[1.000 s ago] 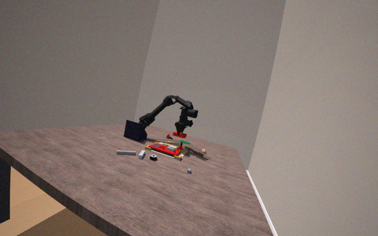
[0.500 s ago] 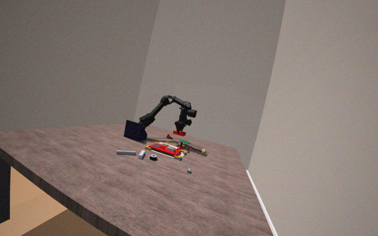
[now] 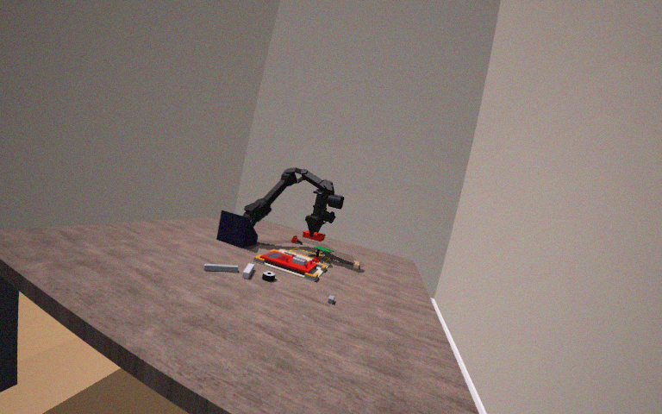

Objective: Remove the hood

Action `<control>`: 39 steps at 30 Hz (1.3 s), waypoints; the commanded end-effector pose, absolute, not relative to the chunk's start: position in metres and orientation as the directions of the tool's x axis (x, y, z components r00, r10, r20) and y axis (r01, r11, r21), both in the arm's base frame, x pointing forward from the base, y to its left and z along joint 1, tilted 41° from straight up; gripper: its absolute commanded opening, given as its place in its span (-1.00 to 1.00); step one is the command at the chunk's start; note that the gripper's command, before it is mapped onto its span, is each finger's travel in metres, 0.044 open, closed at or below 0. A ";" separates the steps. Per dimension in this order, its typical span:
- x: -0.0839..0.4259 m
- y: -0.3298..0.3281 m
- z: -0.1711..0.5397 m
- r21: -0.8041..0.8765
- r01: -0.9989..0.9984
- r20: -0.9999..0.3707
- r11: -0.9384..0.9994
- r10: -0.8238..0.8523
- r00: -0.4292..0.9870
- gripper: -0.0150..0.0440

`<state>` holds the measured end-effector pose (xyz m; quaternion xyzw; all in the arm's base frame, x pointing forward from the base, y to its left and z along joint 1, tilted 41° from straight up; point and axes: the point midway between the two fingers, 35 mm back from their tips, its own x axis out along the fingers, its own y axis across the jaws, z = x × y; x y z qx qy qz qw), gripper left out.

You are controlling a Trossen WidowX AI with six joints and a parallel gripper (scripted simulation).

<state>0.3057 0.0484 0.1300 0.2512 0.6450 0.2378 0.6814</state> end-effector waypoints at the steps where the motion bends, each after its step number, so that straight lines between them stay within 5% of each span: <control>1: 0.306 0.051 0.127 0.654 0.006 -0.756 0.756 0.653 0.055 -0.49; 39: 0.309 0.076 0.100 0.655 0.006 -0.755 0.756 0.654 0.056 -0.49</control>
